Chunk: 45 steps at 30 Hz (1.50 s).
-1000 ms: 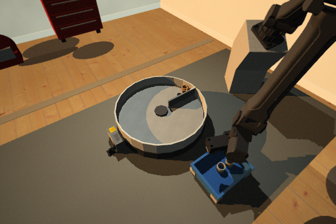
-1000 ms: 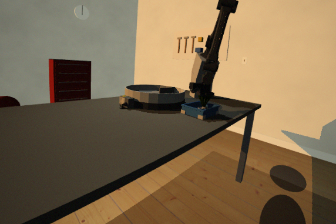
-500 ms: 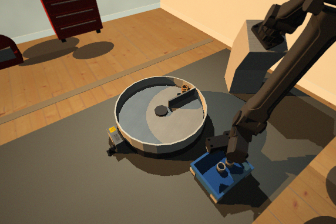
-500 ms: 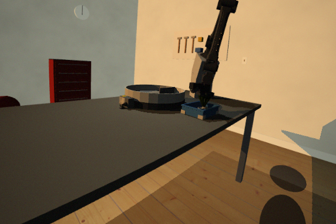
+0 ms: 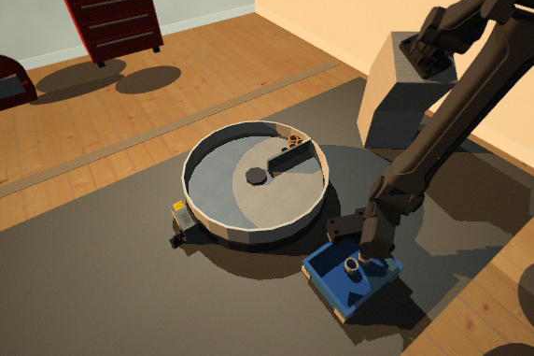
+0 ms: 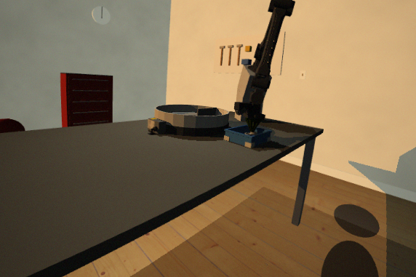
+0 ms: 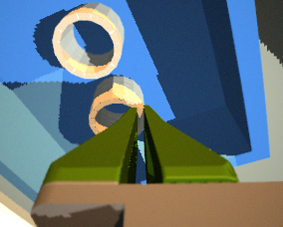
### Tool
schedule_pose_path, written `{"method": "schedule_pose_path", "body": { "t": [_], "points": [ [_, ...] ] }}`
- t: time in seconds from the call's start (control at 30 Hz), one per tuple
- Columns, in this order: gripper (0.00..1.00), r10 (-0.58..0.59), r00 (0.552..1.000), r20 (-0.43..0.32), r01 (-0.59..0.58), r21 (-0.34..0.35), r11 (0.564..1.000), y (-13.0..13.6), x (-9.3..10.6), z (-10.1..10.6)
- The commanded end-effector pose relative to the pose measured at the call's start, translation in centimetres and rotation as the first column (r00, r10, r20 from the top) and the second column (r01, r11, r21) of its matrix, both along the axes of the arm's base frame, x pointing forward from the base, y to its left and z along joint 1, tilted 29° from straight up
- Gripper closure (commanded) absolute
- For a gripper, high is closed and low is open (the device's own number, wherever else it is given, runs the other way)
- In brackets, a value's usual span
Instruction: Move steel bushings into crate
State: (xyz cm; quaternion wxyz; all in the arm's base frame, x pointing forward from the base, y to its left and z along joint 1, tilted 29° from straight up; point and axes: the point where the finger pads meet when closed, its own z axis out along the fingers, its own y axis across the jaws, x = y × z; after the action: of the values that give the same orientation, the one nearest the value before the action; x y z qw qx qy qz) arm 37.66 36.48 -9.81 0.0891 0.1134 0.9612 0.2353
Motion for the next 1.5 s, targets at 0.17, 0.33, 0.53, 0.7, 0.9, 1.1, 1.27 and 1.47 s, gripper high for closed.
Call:
{"method": "schedule_pose_path", "body": {
  "t": [0.17, 0.33, 0.53, 0.7, 0.9, 1.1, 1.27, 1.47],
  "points": [
    [1.0, -0.002, 1.0, 0.006, 0.002, 0.006, 1.0, 0.6, 0.0, 0.0],
    [1.0, -0.001, 1.0, 0.002, 0.001, 0.004, 1.0, 0.7, -0.1, -0.5],
    [1.0, -0.005, 1.0, 0.017, 0.005, 0.016, 1.0, 0.8, 0.5, 0.6],
    [1.0, -0.005, 1.0, 0.013, 0.005, 0.013, 1.0, 0.6, 0.3, 0.4],
    [1.0, -0.005, 1.0, 0.013, 0.005, 0.013, 1.0, 0.6, 0.3, 0.4],
    [1.0, -0.005, 1.0, 0.013, 0.005, 0.013, 1.0, 0.6, 0.3, 0.4],
    [1.0, -0.005, 1.0, 0.013, 0.005, 0.013, 1.0, 0.6, 0.3, 0.4],
    [1.0, -0.005, 1.0, 0.013, 0.005, 0.013, 1.0, 0.6, 0.3, 0.4]
  ]
}}
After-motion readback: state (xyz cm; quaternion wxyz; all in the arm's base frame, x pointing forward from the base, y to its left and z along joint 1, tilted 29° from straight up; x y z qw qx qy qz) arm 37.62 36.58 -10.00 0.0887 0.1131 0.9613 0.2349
